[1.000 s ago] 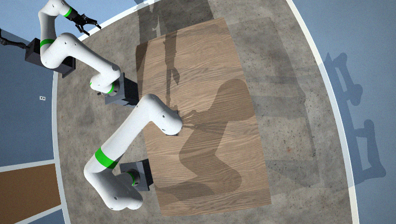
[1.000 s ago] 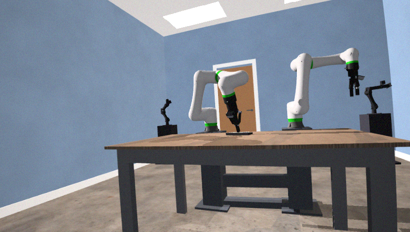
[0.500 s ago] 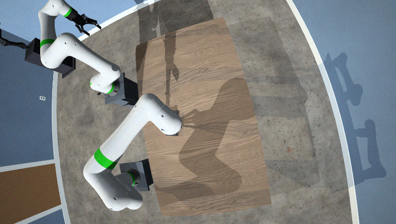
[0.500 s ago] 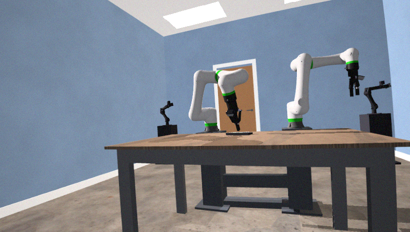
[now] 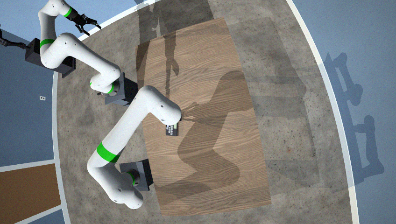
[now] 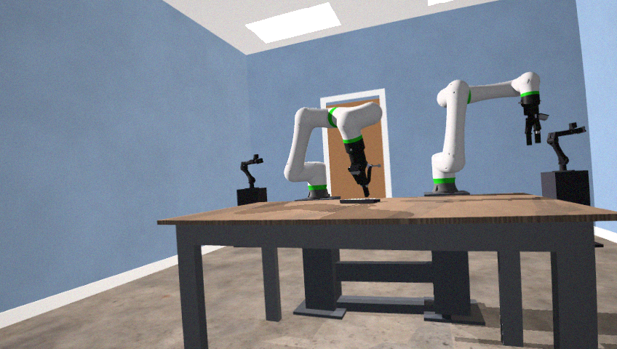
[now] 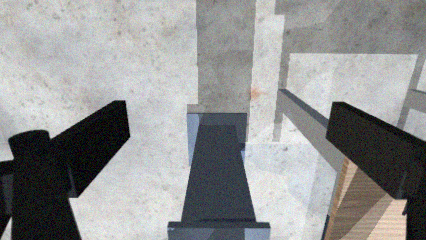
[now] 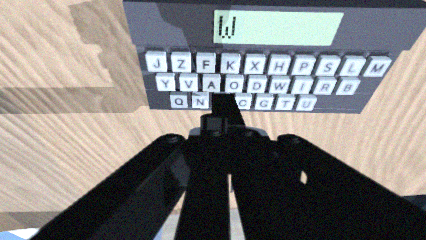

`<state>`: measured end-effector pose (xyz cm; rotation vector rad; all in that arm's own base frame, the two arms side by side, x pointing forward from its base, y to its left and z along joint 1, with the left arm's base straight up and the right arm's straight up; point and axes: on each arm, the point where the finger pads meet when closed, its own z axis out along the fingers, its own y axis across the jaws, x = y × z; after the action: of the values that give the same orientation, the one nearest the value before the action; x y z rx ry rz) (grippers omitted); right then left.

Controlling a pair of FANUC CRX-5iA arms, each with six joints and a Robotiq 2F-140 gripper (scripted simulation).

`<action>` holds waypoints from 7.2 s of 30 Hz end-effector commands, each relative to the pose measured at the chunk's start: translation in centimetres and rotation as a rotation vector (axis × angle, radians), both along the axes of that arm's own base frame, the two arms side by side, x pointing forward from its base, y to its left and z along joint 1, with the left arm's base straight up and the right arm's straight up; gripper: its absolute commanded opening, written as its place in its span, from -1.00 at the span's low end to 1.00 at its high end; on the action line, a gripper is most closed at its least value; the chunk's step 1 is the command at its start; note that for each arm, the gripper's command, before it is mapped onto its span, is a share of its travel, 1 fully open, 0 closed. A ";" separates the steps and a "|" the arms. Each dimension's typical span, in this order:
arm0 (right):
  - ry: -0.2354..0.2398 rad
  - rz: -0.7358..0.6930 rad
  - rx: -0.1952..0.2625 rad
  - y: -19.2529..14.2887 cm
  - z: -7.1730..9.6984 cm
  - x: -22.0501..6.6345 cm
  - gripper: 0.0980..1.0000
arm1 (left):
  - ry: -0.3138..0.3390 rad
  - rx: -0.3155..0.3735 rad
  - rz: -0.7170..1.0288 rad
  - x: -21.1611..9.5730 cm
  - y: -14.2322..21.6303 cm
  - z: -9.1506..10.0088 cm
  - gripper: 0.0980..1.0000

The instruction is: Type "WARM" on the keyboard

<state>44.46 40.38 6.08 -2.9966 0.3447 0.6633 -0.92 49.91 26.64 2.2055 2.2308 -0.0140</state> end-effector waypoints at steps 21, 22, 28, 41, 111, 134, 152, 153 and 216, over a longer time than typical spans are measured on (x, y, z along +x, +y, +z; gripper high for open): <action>-0.008 -0.004 -0.001 0.7 0.0 0.6 -1.00 | -0.003 0.010 0.005 0.1 0.1 0.6 1.00; -0.008 -0.004 -0.001 0.7 0.0 0.6 -1.00 | -0.003 0.010 0.005 0.1 0.1 0.6 1.00; -0.008 -0.004 -0.001 0.7 -0.1 0.6 -1.00 | -0.003 0.010 0.005 0.1 0.1 0.6 1.00; -0.008 -0.004 -0.001 0.7 -0.2 0.6 -1.00 | -0.003 0.010 0.005 0.1 0.1 0.6 1.00; -0.007 -0.003 -0.002 -7.7 0.3 -1.5 -1.00 | -0.003 0.010 0.005 0.1 0.1 0.6 1.00; -0.007 -0.003 -0.001 -7.7 -0.2 -1.5 -1.00 | -0.003 0.010 0.005 0.1 0.1 0.6 1.00; -0.007 -0.003 -0.001 -7.7 -0.4 -1.5 -1.00 | -0.003 0.010 0.005 0.1 0.1 0.6 1.00; -0.007 -0.003 -0.001 -7.7 -0.4 -1.5 -1.00 | -0.003 0.010 0.005 0.1 0.1 0.6 1.00; -0.007 -0.003 -0.002 -11.0 0.0 -0.5 -1.00 | -0.003 0.010 0.005 0.1 0.1 0.6 1.00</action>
<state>43.78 29.32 5.59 -2.9950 0.3645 0.6646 -0.92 49.91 26.64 2.2055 2.2308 -0.0140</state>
